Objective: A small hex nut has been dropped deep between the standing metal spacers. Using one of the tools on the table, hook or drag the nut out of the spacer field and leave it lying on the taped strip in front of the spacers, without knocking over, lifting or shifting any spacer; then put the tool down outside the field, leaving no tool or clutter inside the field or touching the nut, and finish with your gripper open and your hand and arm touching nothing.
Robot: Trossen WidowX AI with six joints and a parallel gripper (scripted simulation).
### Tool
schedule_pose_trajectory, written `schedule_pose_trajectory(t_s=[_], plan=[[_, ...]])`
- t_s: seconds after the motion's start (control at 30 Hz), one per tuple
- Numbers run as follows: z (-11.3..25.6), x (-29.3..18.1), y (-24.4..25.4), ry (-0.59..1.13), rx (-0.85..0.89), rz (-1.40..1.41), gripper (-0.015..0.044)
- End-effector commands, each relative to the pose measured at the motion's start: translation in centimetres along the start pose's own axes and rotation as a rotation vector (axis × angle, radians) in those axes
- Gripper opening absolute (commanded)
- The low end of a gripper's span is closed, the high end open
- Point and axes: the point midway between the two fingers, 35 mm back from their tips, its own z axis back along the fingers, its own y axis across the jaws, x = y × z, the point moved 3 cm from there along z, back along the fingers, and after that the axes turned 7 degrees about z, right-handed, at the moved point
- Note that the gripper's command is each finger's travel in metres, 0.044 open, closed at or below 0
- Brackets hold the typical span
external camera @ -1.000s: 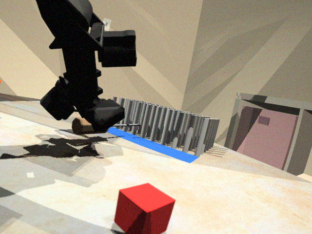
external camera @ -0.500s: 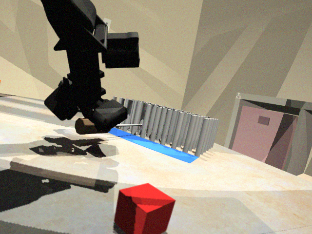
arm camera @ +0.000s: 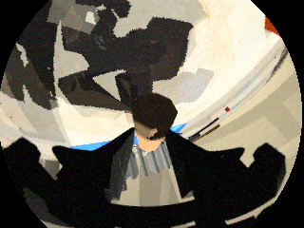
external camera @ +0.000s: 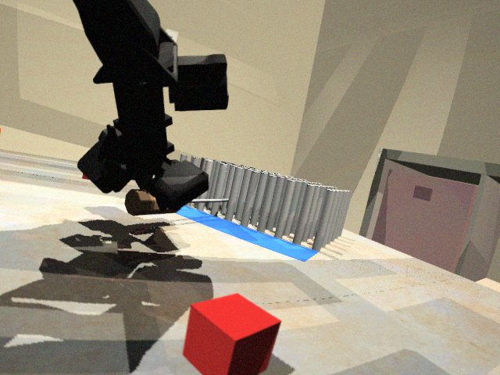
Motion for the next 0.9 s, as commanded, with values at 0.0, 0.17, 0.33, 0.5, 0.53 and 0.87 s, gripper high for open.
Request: schedule_pose_trajectory(t_s=[0.0, 0.17, 0.33, 0.5, 0.53, 0.87], plan=[[0.0, -0.4, 0.2, 0.007, 0.005, -0.004, 0.0], [-0.2, -0.7, 0.2, 0.007, 0.005, -0.005, 0.0], [-0.4, -0.9, 0.3, 0.008, 0.005, -0.005, 0.0], [-0.5, -1.2, 0.3, 0.008, 0.005, -0.005, 0.0], [-0.6, -1.2, 0.3, 0.008, 0.005, -0.005, 0.0], [-0.9, -1.7, 0.4, 0.008, 0.006, -0.005, 0.0]])
